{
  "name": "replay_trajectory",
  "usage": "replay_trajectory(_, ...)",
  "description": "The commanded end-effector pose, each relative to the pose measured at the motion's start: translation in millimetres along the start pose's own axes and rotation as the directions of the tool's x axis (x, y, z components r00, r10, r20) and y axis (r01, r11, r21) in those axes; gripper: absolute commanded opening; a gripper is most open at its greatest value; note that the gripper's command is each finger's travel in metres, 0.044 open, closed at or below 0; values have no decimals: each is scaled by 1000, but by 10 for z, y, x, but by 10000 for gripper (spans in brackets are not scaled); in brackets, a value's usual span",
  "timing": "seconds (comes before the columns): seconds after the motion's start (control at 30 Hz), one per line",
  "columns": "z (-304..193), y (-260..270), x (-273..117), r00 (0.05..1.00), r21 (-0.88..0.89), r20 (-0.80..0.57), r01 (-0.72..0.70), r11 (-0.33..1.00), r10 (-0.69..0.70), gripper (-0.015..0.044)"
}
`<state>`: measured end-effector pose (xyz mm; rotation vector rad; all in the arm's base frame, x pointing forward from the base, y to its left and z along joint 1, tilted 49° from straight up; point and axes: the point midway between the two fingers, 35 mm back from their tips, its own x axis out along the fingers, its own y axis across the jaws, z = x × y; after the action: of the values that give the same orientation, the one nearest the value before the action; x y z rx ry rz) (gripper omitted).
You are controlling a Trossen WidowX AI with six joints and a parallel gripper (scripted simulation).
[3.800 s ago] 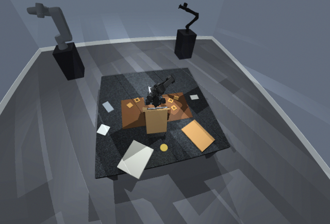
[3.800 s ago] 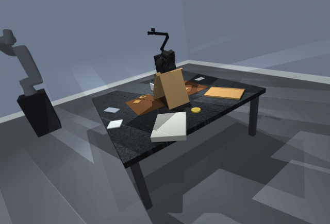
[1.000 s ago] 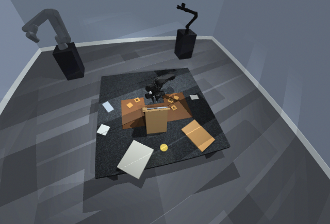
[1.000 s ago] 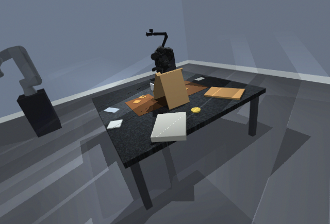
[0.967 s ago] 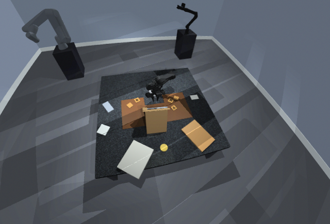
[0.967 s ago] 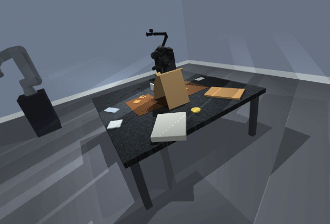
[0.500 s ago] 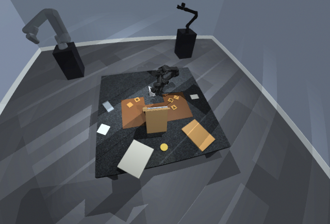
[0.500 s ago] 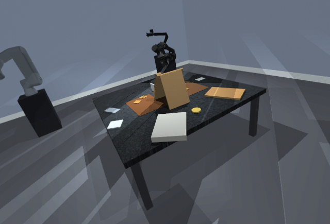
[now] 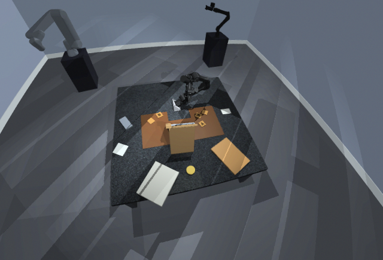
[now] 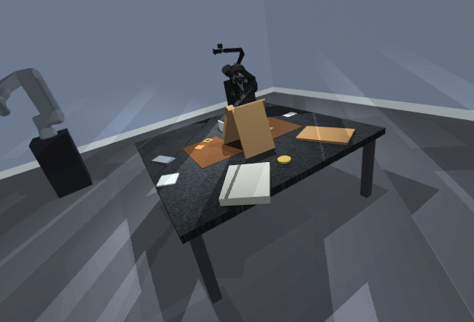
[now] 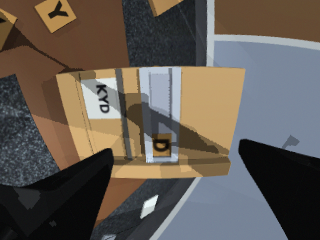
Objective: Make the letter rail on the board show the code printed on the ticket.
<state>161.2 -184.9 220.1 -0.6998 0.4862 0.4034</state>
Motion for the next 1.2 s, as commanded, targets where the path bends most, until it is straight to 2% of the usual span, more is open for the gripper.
replay_trajectory(0.0, 13, 13, -4, 1000, -19, 2, 9, 1000, -9, 440)
replay_trajectory(0.2, 13, 13, -4, 1000, -19, 2, 9, 1000, -9, 440)
replay_trajectory(0.23, 22, 13, 11, 1000, -11, 6, 3, 1000, -3, 414)
replay_trajectory(0.33, 158, 24, 216, 996, 100, 49, -85, 991, 81, 340)
replay_trajectory(0.43, 352, 71, 475, 977, 235, 95, -208, 950, 190, 340)
replay_trajectory(0.73, 991, 459, 1163, 849, 560, 154, -496, 663, 505, 340)
replay_trajectory(0.93, 1294, 718, 1393, 765, 682, 154, -540, 493, 625, 340)
replay_trajectory(1.17, 1648, 1095, 1587, 655, 803, 130, -510, 308, 744, 340)
